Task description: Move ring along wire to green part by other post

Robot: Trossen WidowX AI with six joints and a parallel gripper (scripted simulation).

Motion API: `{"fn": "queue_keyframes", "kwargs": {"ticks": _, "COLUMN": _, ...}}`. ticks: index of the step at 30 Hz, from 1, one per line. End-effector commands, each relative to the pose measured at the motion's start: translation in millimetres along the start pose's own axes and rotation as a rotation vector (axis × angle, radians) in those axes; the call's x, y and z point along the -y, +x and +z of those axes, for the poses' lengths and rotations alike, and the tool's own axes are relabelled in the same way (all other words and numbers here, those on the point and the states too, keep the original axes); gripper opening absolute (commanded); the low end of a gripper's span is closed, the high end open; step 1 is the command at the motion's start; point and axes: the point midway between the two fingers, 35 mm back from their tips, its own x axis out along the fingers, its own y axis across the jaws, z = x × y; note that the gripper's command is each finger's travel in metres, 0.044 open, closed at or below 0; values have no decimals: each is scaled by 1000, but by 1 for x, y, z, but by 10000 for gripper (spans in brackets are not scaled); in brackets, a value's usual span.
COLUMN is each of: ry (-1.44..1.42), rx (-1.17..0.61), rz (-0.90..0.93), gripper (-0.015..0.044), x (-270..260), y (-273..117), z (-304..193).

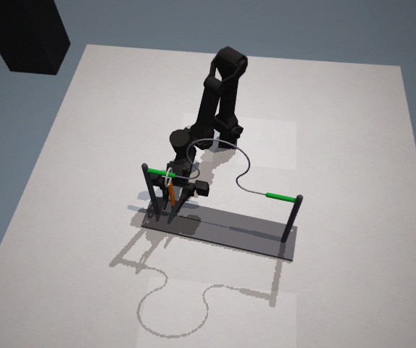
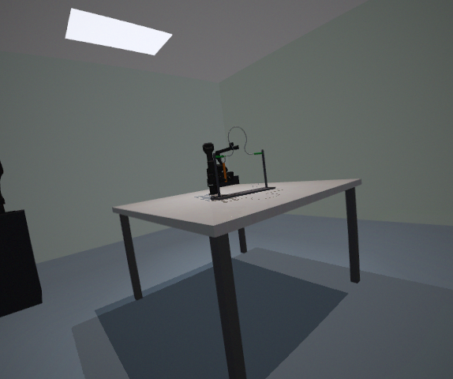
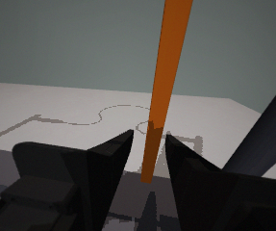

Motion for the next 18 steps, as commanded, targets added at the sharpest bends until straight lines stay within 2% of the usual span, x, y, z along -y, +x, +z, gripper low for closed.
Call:
{"fn": "queue_keyframes", "kwargs": {"ticks": 1, "ry": 3, "rx": 2, "rz": -3, "gripper": 160, "x": 1, "y": 0, "z": 1}}
{"fn": "queue_keyframes", "kwargs": {"ticks": 8, "ry": 3, "rx": 2, "rz": -3, "gripper": 160, "x": 1, "y": 0, "z": 1}}
{"fn": "queue_keyframes", "kwargs": {"ticks": 18, "ry": 0, "rx": 0, "rz": 0, "gripper": -102, "x": 0, "y": 0, "z": 0}}
